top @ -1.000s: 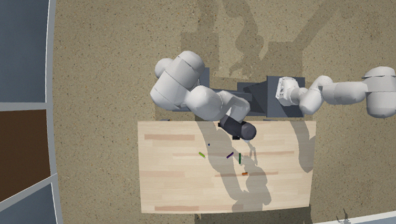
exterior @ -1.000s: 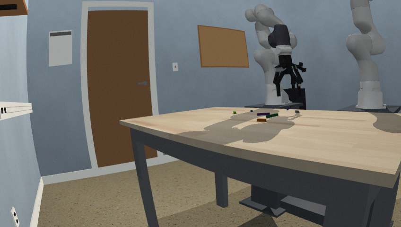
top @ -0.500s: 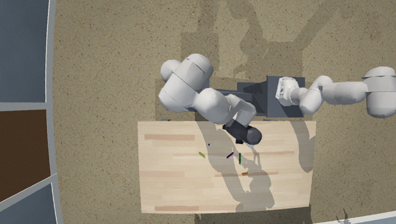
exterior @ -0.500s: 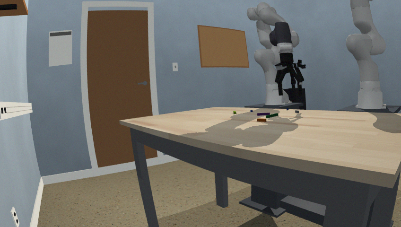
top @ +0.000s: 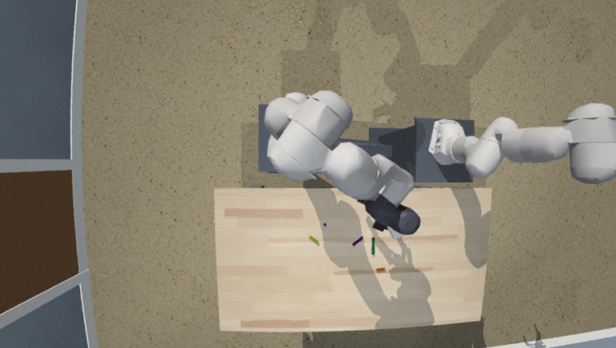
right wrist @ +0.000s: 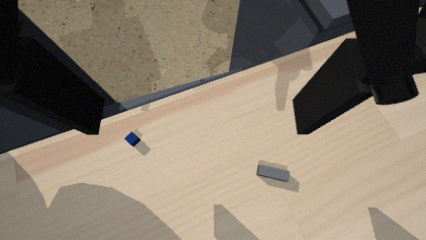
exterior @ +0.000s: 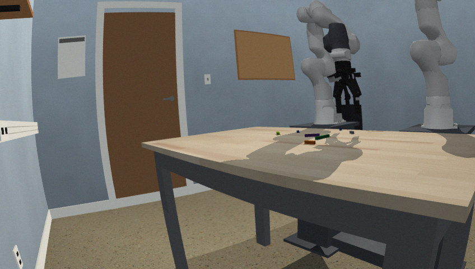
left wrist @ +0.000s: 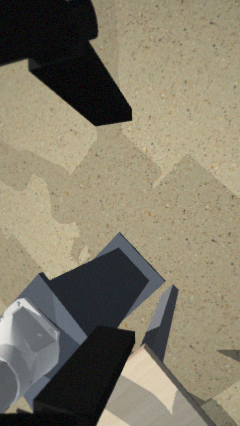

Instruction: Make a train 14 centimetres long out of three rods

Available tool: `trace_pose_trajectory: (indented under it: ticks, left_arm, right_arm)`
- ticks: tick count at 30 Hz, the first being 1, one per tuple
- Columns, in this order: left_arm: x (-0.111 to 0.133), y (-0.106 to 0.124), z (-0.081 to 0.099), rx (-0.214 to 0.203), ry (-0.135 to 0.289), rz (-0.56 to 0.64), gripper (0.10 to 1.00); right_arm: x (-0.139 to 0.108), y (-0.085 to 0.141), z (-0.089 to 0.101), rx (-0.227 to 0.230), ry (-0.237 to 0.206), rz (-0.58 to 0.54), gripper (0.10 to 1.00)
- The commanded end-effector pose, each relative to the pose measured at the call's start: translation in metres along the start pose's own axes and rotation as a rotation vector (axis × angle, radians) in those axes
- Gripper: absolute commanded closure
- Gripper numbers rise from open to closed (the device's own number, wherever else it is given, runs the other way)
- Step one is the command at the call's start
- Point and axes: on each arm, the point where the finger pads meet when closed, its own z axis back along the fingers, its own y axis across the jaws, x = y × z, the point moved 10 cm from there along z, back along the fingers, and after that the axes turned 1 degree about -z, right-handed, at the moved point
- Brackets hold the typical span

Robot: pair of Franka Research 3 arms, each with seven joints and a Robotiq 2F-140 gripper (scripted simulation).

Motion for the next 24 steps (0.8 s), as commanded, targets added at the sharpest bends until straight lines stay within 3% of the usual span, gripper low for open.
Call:
trace_pose_trajectory:
  ticks: [1, 14, 24]
  left_arm:
    - [0.001, 0.0, -0.001, -0.001, -0.005, -0.003, 0.098]
    - [0.001, 0.0, -0.001, -0.001, -0.005, -0.003, 0.098]
    - [0.001, 0.0, -0.001, -0.001, -0.005, -0.003, 0.098]
  right_arm:
    - [0.0, -0.011, -0.002, 0.012, 0.004, -0.167, 0.098]
    - [-0.005, -0.053, -0.007, 0.01, 0.0, -0.394, 0.098]
    - [-0.005, -0.055, -0.007, 0.01, 0.0, -0.404, 0.098]
